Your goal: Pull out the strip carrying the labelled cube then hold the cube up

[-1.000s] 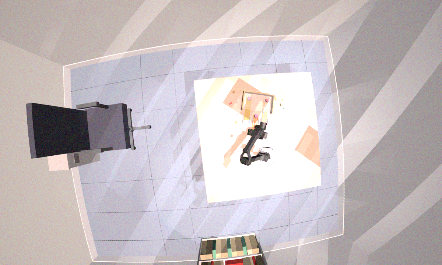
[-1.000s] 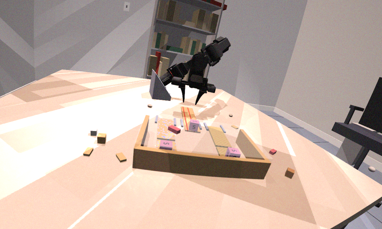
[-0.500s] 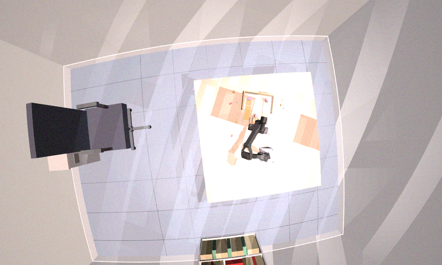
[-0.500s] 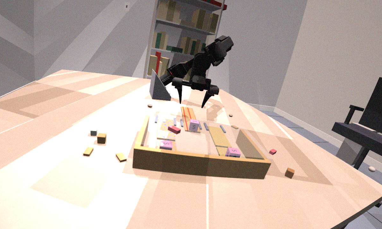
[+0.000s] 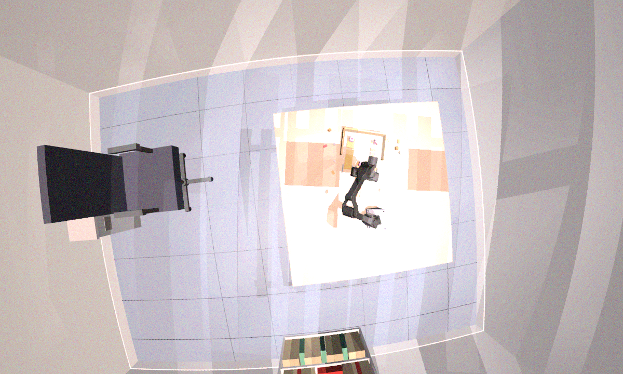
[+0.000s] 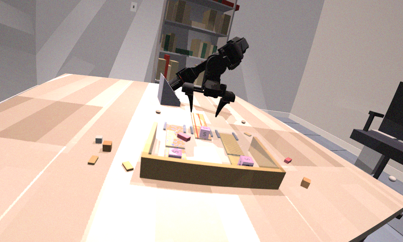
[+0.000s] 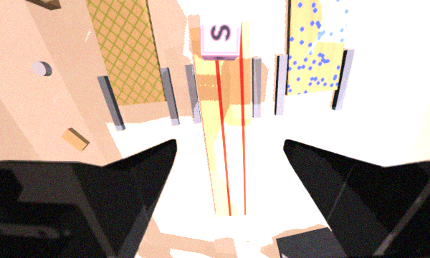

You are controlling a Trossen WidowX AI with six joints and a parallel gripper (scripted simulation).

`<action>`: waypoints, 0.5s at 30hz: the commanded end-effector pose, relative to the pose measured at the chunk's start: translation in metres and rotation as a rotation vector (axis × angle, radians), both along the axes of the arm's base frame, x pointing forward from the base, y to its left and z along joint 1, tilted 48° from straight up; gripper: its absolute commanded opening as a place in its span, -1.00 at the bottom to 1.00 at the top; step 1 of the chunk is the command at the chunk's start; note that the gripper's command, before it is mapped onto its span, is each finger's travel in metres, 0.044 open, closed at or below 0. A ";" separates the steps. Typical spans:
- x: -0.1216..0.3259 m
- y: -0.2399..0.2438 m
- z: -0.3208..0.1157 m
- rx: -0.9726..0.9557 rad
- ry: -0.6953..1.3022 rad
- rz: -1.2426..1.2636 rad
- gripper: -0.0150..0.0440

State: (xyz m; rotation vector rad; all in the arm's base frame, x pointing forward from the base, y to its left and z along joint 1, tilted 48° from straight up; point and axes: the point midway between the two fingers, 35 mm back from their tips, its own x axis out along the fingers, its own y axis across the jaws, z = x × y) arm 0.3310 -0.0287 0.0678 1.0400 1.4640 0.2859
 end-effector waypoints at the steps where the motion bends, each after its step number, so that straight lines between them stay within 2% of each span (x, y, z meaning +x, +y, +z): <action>1: 0.014 -0.007 0.000 -0.002 0.000 -0.003 1.00; 15: 0.055 -0.026 -0.002 -0.003 -0.003 -0.003 1.00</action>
